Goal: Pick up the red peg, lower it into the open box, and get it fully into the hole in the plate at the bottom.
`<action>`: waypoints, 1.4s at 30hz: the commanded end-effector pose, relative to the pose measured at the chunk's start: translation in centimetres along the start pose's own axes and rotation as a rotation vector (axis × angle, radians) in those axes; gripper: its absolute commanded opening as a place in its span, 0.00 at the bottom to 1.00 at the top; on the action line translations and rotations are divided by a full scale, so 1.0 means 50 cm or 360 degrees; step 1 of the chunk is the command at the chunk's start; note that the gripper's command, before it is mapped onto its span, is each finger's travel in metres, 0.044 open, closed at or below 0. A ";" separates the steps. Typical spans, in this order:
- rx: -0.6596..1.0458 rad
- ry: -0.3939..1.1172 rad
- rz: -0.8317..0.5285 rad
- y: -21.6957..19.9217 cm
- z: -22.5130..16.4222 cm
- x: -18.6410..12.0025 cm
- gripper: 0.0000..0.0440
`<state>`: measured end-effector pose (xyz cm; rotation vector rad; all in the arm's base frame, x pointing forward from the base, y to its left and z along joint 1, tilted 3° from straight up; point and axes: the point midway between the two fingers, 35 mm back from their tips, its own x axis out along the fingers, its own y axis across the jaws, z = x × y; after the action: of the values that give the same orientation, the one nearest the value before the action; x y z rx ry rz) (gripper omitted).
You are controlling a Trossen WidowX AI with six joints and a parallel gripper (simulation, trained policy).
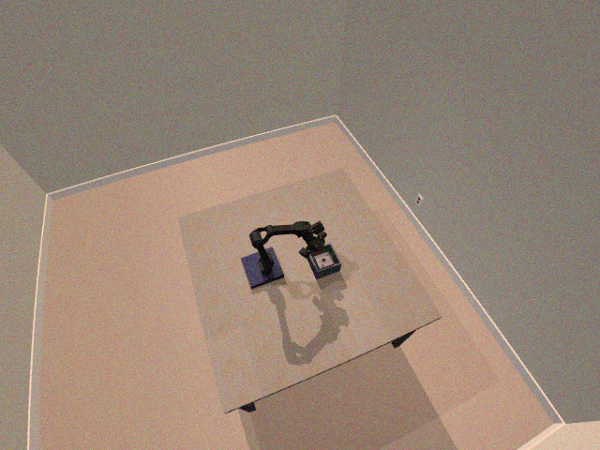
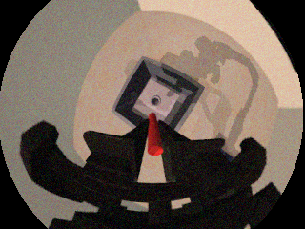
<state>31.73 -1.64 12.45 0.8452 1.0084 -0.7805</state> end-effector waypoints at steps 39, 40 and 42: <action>-0.0141 0.0088 -0.0155 0.046 0.123 0.166 0.89; -0.0143 0.0080 -0.0154 0.049 0.129 0.167 0.94; -0.0140 0.0049 -0.0127 0.060 0.145 0.166 1.00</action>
<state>38.00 -7.23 7.20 0.7403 1.1617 -0.7966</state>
